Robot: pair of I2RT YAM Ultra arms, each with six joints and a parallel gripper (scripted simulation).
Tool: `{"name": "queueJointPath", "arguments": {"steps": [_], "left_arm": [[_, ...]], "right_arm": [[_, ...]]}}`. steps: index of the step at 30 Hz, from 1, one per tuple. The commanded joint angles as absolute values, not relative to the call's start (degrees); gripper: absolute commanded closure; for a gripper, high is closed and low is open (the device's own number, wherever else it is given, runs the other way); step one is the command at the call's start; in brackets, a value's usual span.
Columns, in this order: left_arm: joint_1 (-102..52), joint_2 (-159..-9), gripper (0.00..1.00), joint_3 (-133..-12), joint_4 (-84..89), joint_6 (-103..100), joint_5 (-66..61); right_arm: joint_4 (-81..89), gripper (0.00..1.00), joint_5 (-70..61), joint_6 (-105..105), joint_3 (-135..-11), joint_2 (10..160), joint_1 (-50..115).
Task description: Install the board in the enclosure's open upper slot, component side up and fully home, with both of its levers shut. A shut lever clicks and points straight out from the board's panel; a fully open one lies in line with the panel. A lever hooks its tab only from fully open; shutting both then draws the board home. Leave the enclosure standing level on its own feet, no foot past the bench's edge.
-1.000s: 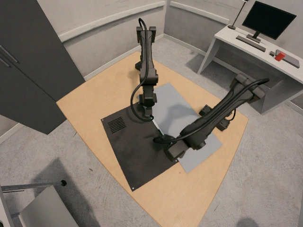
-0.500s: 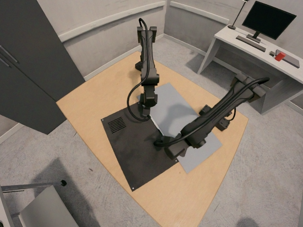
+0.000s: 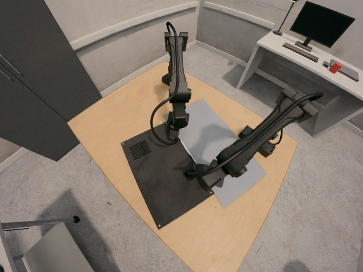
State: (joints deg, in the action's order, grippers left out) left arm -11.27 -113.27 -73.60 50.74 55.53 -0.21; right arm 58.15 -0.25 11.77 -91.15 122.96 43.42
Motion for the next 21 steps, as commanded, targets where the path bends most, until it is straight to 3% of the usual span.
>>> {"name": "queueJointPath", "arguments": {"steps": [1, 21], "left_arm": [[-11.84, -111.65, 0.97, -72.36, 49.19, 50.15, 1.24], [-12.46, -110.98, 0.97, -71.41, 48.85, 41.83, 0.93]], "right_arm": [[59.99, 0.96, 0.4, 17.44, -92.92, 123.4, 44.1], [60.6, 0.96, 0.93, 25.74, -94.21, 124.18, 44.63]]}}
